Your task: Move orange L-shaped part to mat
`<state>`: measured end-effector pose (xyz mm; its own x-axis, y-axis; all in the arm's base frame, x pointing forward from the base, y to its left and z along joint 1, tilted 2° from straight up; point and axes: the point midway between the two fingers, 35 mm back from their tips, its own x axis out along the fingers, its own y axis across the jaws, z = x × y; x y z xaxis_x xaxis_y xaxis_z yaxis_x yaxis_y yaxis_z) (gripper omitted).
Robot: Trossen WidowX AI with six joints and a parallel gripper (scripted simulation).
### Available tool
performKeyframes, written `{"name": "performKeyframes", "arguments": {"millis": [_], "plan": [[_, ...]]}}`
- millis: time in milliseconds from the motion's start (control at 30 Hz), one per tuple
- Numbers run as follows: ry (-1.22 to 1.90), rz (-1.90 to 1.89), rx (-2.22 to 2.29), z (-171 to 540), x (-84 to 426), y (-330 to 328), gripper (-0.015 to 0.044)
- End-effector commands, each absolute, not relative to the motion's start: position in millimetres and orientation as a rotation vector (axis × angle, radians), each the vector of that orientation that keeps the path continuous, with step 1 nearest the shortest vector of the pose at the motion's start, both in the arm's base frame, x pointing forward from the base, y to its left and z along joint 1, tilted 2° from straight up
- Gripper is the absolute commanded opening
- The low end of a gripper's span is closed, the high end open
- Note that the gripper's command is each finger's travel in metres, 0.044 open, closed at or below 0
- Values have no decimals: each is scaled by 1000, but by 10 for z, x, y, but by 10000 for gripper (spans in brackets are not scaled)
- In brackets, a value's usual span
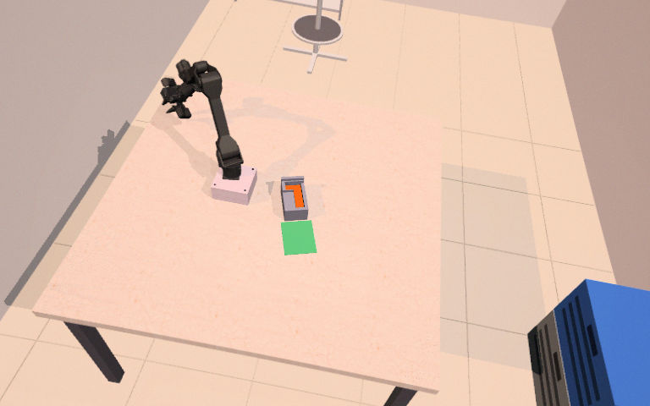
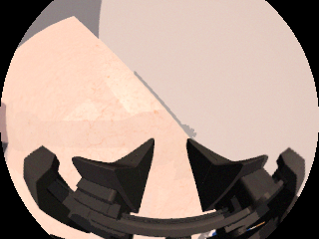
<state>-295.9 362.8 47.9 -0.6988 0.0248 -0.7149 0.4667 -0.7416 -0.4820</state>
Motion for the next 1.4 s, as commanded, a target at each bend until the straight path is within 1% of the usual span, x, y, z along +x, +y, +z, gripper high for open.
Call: {"name": "performKeyframes", "arguments": {"millis": [0, 167, 300, 433, 600, 667, 867, 1033, 1200, 1300, 1367], "plan": [[767, -2683, 1245, 581, -2351, 3894, 180], [468, -2874, 1498, 629, -1477, 4128, 180], [200, -3005, 1687, 679, -781, 4177, 180], [-1, -3082, 1837, 728, -190, 4128, 180], [-475, -3200, 2026, 787, 672, 3889, 180], [-642, -3255, 2035, 833, 834, 3799, 180], [-1433, -3268, 2161, 887, 1711, 3211, 180], [-2236, -3110, 2130, 939, 2271, 2543, 180], [-3143, -2706, 1925, 992, 2631, 1747, 180], [-3627, -2369, 1707, 1025, 2732, 1280, 180], [-3947, -2063, 1496, 1050, 2752, 962, 180]]}}
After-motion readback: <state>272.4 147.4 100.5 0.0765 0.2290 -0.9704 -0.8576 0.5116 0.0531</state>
